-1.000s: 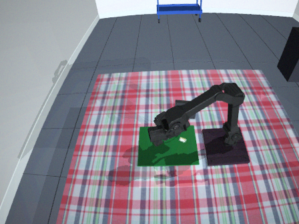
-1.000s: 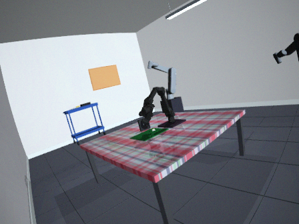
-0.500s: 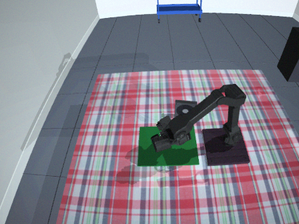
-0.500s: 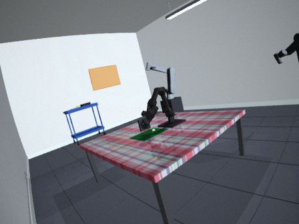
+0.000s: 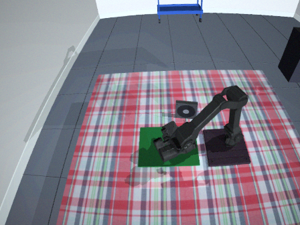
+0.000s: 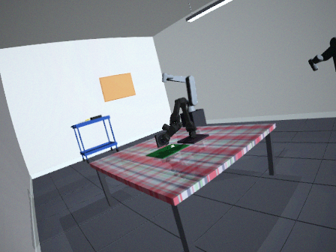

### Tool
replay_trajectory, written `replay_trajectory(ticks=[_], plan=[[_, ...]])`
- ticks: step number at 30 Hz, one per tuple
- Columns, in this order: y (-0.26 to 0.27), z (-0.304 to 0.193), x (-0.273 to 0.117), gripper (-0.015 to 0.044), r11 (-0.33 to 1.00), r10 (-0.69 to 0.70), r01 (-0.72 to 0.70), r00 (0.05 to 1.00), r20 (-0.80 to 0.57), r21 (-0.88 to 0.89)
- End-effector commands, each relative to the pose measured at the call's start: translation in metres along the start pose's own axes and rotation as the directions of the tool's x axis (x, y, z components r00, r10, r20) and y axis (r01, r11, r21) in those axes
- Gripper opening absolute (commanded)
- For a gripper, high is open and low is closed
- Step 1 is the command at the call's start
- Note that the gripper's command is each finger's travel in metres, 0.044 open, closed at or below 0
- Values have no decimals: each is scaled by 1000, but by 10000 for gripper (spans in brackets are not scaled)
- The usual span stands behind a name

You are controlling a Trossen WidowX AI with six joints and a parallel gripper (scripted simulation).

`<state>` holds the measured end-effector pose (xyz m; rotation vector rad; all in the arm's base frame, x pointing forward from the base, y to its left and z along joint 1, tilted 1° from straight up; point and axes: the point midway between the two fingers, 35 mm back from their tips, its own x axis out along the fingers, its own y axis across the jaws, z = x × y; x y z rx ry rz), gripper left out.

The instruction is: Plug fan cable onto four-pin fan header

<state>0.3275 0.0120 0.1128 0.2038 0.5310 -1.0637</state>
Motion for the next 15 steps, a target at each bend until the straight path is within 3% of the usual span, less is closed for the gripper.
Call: replay_trajectory(ticks=[1, 15], plan=[[-1, -1, -3, 0, 1000, 14, -15, 998, 63, 11], [-2, -2, -18, 0, 995, 70, -87, 962, 262, 51]])
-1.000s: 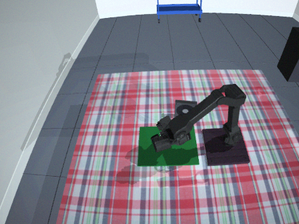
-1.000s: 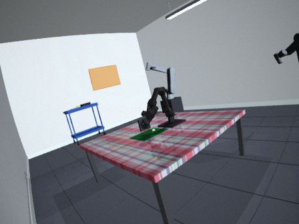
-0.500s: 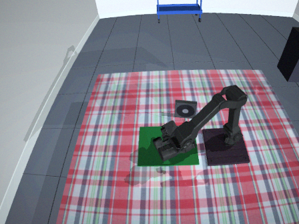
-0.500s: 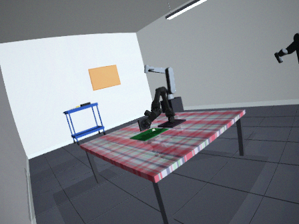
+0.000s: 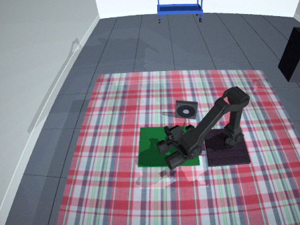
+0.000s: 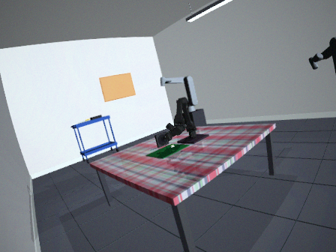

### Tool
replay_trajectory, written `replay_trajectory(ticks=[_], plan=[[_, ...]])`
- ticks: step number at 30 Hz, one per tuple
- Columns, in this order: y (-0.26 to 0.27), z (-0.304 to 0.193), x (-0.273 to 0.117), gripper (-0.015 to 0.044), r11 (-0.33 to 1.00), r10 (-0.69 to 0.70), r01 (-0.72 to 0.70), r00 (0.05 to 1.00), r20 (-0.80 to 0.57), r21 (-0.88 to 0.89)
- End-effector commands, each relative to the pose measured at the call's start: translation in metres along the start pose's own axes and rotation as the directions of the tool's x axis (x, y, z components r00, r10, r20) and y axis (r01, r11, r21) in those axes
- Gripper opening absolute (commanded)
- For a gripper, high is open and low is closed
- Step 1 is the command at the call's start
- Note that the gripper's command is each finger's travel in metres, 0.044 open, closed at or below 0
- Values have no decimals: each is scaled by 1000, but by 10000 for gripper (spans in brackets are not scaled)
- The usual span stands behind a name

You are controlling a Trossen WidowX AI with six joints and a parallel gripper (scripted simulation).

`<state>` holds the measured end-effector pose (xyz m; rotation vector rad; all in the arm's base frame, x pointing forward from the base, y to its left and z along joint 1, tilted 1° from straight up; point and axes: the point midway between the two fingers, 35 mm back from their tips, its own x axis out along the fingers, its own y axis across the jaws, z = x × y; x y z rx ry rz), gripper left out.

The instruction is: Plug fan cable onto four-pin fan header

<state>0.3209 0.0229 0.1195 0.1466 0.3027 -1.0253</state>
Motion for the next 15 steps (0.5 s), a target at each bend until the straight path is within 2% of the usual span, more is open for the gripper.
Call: replay_trajectory(ticks=[1, 8, 15], plan=[[-1, 0, -5, 0, 1000, 23, -24, 998, 62, 16], [-2, 2, -14, 0, 997, 57, -64, 987, 150, 40], [-2, 6, -14, 0, 998, 50, -55, 990, 129, 34]])
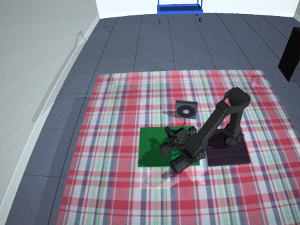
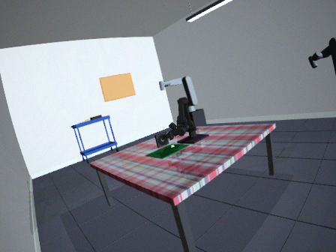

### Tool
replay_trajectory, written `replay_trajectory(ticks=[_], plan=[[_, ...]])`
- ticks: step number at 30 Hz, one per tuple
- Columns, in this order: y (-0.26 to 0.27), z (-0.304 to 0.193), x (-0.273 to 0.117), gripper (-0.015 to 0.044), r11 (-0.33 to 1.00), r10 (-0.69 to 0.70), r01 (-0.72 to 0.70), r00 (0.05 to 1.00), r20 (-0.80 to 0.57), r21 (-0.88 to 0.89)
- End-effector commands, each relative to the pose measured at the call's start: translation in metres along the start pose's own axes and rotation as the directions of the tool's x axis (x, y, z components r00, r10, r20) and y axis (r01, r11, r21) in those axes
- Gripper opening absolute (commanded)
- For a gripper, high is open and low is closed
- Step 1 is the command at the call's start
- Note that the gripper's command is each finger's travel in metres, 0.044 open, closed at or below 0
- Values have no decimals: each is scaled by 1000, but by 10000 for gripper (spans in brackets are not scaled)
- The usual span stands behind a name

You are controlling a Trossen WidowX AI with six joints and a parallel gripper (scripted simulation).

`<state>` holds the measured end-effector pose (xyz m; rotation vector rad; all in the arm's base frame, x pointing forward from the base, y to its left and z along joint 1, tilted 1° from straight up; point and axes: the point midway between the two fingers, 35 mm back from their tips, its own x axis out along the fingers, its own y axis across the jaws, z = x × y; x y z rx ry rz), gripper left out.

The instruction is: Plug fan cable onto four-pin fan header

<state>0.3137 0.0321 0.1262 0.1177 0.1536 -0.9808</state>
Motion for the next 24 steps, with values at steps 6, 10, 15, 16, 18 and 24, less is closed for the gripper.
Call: replay_trajectory(ticks=[6, 10, 15, 16, 18, 24], plan=[[0, 4, 0, 0, 1000, -4, 4, 1000, -10, -1], [0, 6, 0, 0, 1000, -4, 4, 1000, -8, 1], [0, 8, -1, 0, 1000, -3, 3, 1000, -6, 4], [0, 8, -1, 0, 1000, -3, 3, 1000, -6, 4], [0, 8, -1, 0, 1000, -3, 3, 1000, -6, 4], [0, 5, -1, 0, 1000, -3, 3, 1000, -6, 5]])
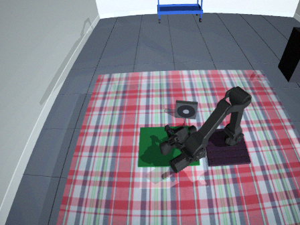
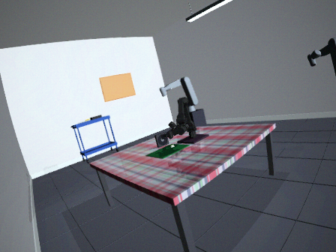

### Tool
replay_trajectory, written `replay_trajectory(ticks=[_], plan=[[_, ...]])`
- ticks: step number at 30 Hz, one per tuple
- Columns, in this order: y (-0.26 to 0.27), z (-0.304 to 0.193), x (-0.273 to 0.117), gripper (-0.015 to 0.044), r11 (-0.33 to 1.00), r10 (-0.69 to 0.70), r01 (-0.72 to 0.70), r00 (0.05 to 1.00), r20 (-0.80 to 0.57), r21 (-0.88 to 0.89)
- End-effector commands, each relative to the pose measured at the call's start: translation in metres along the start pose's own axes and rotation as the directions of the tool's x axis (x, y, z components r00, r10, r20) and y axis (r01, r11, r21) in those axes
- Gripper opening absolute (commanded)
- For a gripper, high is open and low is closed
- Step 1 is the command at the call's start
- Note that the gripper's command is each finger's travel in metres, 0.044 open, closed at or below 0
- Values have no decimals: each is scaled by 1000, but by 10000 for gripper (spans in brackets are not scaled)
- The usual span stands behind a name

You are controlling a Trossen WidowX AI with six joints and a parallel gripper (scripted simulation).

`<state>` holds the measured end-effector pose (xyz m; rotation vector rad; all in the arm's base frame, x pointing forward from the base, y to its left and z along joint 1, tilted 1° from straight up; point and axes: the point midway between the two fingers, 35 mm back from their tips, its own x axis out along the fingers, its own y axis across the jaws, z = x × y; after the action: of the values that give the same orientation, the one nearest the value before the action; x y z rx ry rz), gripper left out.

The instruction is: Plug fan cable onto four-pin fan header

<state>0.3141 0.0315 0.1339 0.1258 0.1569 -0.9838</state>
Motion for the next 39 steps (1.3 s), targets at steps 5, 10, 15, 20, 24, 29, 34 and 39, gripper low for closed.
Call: replay_trajectory(ticks=[5, 10, 15, 20, 24, 29, 34, 39], plan=[[0, -6, -1, 0, 1000, 0, 0, 1000, 0, 0], [0, -10, -1, 0, 1000, 0, 0, 1000, 0, 0], [0, -14, -2, 0, 1000, 0, 0, 1000, 0, 0], [0, -17, -3, 0, 1000, 0, 0, 1000, 0, 0], [0, -20, -3, 0, 1000, 0, 0, 1000, -1, 0], [0, -24, -4, 0, 1000, 0, 0, 1000, -1, 0], [0, -27, -4, 0, 1000, 0, 0, 1000, -1, 0], [0, -31, -4, 0, 1000, 0, 0, 1000, -1, 0]])
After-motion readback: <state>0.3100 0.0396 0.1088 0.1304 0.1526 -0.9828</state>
